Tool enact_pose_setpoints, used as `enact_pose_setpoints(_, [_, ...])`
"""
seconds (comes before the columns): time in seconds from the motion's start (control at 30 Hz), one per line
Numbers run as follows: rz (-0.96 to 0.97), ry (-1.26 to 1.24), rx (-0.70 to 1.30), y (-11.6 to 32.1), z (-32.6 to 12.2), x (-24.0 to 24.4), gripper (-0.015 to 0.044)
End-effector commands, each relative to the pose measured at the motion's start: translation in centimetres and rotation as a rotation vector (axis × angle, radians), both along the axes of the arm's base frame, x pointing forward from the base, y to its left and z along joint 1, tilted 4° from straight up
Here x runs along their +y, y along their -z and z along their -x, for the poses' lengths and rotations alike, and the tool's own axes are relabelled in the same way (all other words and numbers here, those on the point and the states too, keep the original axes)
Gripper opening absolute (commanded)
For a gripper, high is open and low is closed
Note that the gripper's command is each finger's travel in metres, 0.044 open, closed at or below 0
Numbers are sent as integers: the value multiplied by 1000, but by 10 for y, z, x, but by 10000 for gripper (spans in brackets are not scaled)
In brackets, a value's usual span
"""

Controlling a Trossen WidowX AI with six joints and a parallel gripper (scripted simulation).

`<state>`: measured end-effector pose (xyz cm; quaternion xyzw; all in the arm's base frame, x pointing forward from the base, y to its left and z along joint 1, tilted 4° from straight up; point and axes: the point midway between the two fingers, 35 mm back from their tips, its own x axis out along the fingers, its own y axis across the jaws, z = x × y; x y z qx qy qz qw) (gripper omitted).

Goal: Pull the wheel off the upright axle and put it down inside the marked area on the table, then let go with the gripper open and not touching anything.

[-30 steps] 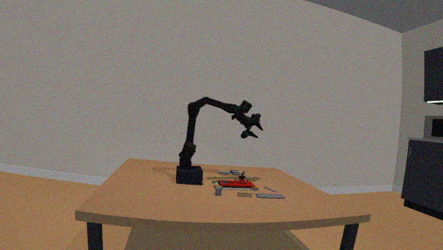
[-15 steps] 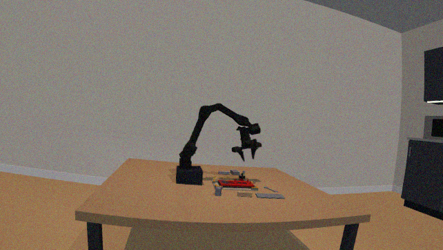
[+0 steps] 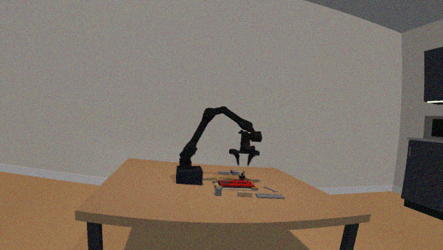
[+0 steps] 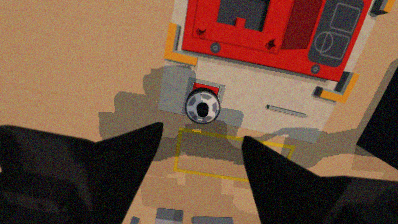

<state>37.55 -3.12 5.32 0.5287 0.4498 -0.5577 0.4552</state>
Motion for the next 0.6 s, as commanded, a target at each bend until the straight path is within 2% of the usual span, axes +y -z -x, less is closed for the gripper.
enact_pose_setpoints(0.0, [-5,8,6,2,-3,0,300])
enact_pose_setpoints(0.4, [-4,8,6,71,1,-2,300])
enact_pose_setpoints(0.57, [-4,8,6,76,2,-2,300])
